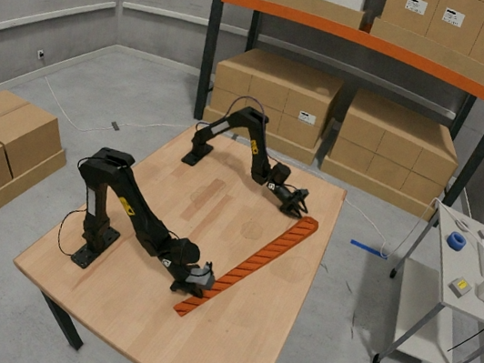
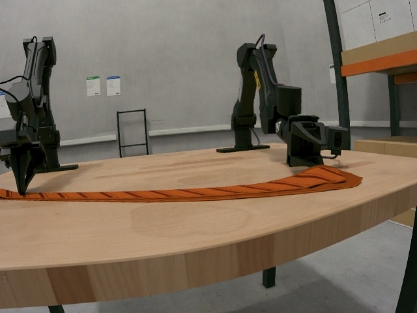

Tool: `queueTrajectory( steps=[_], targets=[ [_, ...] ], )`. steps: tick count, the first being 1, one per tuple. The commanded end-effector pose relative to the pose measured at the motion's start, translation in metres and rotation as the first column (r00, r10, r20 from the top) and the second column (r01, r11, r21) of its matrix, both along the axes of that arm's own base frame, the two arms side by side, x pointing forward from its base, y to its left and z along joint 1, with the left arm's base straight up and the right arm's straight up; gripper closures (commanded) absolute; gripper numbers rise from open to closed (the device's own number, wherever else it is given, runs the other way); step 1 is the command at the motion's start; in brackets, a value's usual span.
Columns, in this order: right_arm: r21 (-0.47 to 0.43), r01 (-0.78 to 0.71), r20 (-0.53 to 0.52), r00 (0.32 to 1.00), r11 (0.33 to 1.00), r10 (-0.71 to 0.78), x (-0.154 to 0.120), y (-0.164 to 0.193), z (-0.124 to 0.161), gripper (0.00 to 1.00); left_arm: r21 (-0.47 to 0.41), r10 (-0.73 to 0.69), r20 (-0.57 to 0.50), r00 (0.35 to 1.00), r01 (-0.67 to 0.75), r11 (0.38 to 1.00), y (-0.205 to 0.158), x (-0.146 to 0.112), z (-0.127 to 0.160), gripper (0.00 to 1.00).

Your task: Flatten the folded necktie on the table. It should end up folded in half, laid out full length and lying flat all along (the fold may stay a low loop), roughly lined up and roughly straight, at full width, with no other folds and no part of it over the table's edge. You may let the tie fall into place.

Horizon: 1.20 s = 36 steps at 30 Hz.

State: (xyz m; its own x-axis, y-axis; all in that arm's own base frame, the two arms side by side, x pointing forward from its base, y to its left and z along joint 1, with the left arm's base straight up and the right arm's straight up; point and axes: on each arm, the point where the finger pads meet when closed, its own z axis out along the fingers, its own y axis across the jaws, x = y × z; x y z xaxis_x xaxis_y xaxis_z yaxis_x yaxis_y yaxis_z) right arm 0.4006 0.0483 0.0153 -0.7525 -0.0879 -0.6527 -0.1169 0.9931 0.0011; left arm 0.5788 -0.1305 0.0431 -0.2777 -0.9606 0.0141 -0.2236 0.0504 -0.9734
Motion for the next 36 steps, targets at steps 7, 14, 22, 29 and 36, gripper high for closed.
queueTrajectory(
  steps=[7, 14, 22, 29, 36],
  targets=[
    [-0.003, -0.004, -0.013, 1.000, 1.000, 0.004, -0.003, -0.002, -0.006, 0.96, 0.008, -0.009, 0.024, 1.000, 0.009, 1.000, 0.006, 0.008, 0.014, 0.57],
    [-0.003, -0.004, -0.013, 1.000, 1.000, 0.004, -0.003, -0.002, -0.006, 0.96, 0.008, -0.009, 0.024, 1.000, 0.009, 1.000, 0.011, 0.010, 0.014, 0.57],
    [-0.003, -0.004, -0.013, 1.000, 1.000, 0.004, -0.003, -0.002, -0.006, 0.96, 0.008, -0.009, 0.024, 1.000, 0.009, 1.000, 0.013, 0.010, 0.014, 0.57],
    [-0.003, -0.004, -0.013, 1.000, 1.000, 0.004, -0.003, -0.002, -0.006, 0.96, 0.008, -0.009, 0.024, 1.000, 0.009, 1.000, 0.019, 0.013, 0.014, 0.57],
    [-0.003, -0.004, -0.013, 1.000, 1.000, 0.004, -0.003, -0.002, -0.006, 0.96, 0.008, -0.009, 0.024, 1.000, 0.009, 1.000, 0.022, 0.014, 0.014, 0.57]
  ],
)
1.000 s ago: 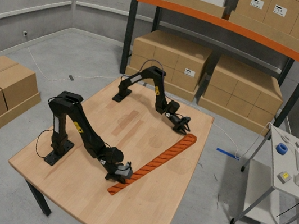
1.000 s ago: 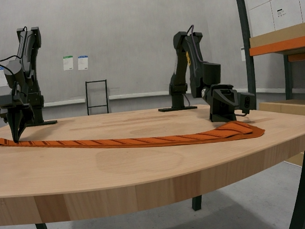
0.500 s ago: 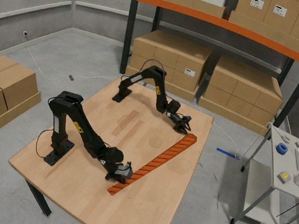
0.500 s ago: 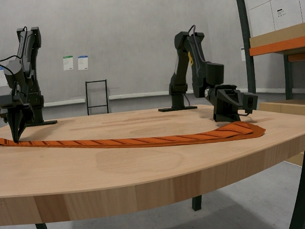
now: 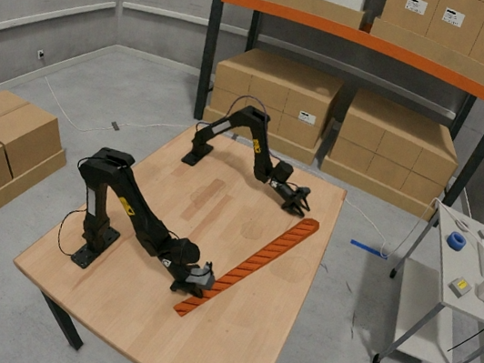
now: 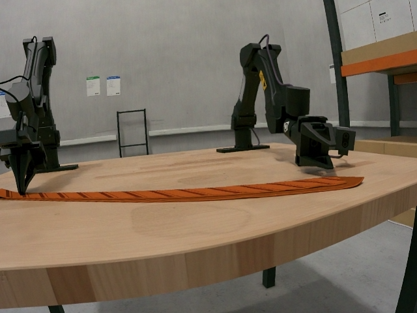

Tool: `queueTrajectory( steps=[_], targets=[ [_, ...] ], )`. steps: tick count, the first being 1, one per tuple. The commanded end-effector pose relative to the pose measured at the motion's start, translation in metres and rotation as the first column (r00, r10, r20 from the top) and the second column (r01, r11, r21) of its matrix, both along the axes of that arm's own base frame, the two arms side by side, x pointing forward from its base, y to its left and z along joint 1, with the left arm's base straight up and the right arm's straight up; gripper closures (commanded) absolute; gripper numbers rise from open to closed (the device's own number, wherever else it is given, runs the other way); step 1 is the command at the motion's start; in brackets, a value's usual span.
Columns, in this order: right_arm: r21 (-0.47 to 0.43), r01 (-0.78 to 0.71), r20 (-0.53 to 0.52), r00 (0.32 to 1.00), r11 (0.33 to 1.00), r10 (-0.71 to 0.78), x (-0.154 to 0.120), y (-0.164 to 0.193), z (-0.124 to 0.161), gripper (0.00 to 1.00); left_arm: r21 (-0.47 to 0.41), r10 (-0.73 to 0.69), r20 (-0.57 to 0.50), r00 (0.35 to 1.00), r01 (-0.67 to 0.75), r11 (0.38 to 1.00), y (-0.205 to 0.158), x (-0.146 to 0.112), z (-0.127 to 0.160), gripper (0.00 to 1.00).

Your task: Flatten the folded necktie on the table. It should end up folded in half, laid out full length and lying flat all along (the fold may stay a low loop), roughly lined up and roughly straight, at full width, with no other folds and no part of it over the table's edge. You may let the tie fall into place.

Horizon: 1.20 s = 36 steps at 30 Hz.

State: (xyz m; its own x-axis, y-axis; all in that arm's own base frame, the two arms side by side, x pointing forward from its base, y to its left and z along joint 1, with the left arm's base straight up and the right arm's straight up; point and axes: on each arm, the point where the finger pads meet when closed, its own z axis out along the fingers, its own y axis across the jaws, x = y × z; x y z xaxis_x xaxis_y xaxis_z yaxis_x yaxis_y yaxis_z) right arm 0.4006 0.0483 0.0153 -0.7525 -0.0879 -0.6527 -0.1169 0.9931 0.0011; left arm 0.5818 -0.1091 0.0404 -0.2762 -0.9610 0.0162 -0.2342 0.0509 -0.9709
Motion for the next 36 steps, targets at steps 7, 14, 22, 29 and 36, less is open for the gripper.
queueTrajectory(
  steps=[7, 14, 22, 29, 36],
  targets=[
    [-0.003, -0.004, -0.013, 1.000, 1.000, 0.004, -0.003, -0.002, -0.006, 0.96, 0.007, -0.010, 0.035, 0.999, 0.010, 1.000, 0.004, 0.012, 0.016, 0.57],
    [-0.003, -0.004, -0.013, 1.000, 1.000, 0.004, -0.003, -0.002, -0.006, 0.96, 0.007, -0.010, 0.035, 0.999, 0.010, 1.000, 0.010, 0.014, 0.016, 0.57],
    [-0.003, -0.004, -0.013, 1.000, 1.000, 0.004, -0.003, -0.002, -0.006, 0.96, 0.007, -0.010, 0.035, 0.999, 0.010, 1.000, 0.012, 0.015, 0.016, 0.57],
    [-0.003, -0.004, -0.013, 1.000, 1.000, 0.004, -0.003, -0.002, -0.006, 0.96, 0.007, -0.010, 0.035, 0.999, 0.010, 1.000, 0.017, 0.017, 0.016, 0.57],
    [-0.003, -0.004, -0.013, 1.000, 1.000, 0.004, -0.003, -0.002, -0.006, 0.96, 0.007, -0.010, 0.035, 0.999, 0.010, 1.000, 0.021, 0.019, 0.016, 0.57]
  ],
)
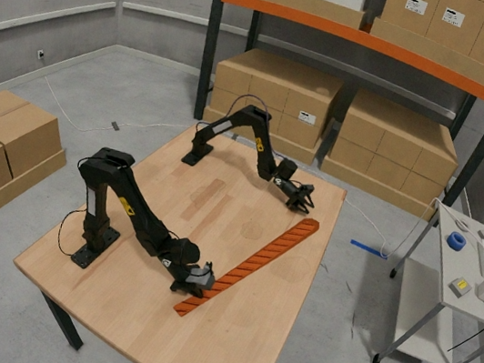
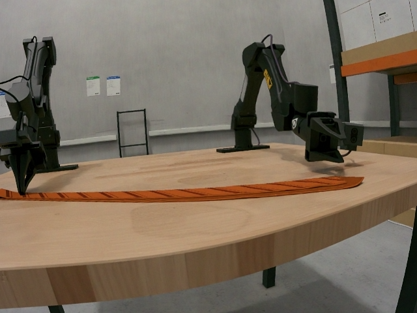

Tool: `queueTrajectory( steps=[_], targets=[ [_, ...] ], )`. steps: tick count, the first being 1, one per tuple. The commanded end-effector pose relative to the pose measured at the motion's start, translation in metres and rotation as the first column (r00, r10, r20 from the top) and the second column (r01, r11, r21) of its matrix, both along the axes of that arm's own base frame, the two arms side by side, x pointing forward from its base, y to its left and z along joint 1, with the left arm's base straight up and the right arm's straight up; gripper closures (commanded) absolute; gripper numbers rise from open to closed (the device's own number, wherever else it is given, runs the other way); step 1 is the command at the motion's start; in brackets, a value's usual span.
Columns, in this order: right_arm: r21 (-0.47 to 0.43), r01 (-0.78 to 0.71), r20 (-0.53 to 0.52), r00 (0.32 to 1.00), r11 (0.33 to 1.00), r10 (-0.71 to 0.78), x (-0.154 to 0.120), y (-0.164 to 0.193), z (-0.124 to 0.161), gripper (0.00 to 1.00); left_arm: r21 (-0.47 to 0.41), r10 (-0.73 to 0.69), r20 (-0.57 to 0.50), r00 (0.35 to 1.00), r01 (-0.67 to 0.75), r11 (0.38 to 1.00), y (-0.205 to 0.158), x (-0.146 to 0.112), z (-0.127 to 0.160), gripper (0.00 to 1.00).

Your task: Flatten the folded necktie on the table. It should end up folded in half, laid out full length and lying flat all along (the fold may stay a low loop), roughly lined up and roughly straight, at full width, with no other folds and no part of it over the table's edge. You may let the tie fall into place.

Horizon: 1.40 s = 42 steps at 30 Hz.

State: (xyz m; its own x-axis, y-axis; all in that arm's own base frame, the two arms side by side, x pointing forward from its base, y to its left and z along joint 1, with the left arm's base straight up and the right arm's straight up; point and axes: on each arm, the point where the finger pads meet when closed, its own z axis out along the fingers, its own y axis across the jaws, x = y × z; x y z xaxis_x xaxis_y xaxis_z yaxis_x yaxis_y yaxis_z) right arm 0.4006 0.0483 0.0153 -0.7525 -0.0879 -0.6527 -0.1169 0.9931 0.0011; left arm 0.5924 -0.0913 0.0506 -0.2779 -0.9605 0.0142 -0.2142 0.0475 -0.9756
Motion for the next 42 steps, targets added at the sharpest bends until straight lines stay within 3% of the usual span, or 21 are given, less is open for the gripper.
queueTrajectory(
  steps=[1, 42],
  targets=[
    [-0.003, -0.004, -0.013, 1.000, 1.000, 0.004, -0.003, -0.002, -0.006, 0.96, 0.011, -0.009, 0.015, 1.000, 0.009, 1.000, 0.004, 0.008, 0.006, 0.57],
    [-0.003, -0.004, -0.013, 1.000, 1.000, 0.004, -0.003, -0.002, -0.006, 0.96, 0.011, -0.009, 0.015, 1.000, 0.009, 1.000, 0.025, 0.016, 0.006, 0.57]
  ],
)
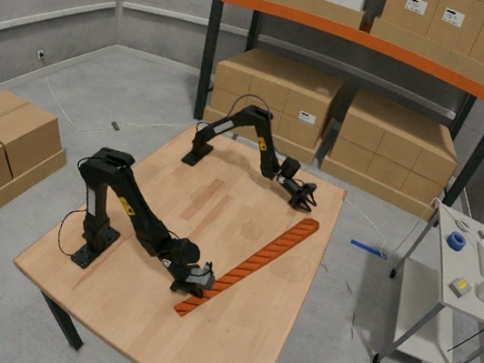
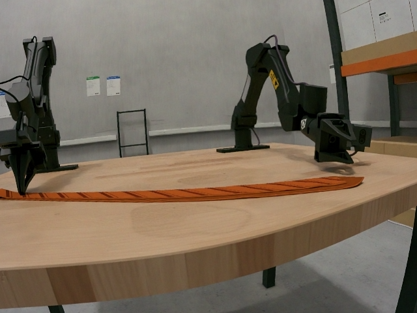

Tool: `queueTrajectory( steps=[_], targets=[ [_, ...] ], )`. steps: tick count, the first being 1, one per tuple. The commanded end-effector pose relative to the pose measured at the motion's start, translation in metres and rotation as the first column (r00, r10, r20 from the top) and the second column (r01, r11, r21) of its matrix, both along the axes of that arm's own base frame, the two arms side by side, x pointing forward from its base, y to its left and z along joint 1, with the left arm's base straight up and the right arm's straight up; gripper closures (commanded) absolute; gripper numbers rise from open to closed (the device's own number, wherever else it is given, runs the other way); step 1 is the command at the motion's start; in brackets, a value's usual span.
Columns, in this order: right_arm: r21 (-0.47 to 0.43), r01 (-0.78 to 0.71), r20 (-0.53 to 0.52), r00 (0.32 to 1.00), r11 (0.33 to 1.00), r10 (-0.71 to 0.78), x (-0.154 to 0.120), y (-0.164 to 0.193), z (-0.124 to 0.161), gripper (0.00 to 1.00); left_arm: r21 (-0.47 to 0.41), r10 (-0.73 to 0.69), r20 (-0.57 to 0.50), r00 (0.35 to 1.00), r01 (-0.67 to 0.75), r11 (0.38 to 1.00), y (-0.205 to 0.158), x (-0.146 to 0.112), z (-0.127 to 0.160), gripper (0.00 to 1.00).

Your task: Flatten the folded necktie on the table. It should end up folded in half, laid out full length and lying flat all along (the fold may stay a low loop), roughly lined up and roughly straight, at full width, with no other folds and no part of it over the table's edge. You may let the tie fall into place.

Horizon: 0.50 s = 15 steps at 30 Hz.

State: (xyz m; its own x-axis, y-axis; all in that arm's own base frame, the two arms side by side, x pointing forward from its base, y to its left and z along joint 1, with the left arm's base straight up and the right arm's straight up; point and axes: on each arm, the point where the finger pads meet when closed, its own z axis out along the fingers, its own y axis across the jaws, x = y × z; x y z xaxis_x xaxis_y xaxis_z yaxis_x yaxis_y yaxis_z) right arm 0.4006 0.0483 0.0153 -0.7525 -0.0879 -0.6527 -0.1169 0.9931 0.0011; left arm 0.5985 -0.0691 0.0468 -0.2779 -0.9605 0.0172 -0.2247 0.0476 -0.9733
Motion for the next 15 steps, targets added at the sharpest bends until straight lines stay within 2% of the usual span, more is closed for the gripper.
queueTrajectory(
  steps=[1, 15],
  targets=[
    [-0.003, -0.004, -0.013, 1.000, 1.000, 0.004, -0.0027, -0.0024, -0.0061, 0.96, 0.010, -0.009, 0.026, 1.000, 0.008, 1.000, 0.0033, 0.0104, 0.0099, 0.57],
    [-0.003, -0.004, -0.013, 1.000, 1.000, 0.004, -0.0027, -0.0024, -0.0061, 0.96, 0.010, -0.009, 0.026, 1.000, 0.008, 1.000, 0.0126, 0.0140, 0.0099, 0.57]
  ],
)
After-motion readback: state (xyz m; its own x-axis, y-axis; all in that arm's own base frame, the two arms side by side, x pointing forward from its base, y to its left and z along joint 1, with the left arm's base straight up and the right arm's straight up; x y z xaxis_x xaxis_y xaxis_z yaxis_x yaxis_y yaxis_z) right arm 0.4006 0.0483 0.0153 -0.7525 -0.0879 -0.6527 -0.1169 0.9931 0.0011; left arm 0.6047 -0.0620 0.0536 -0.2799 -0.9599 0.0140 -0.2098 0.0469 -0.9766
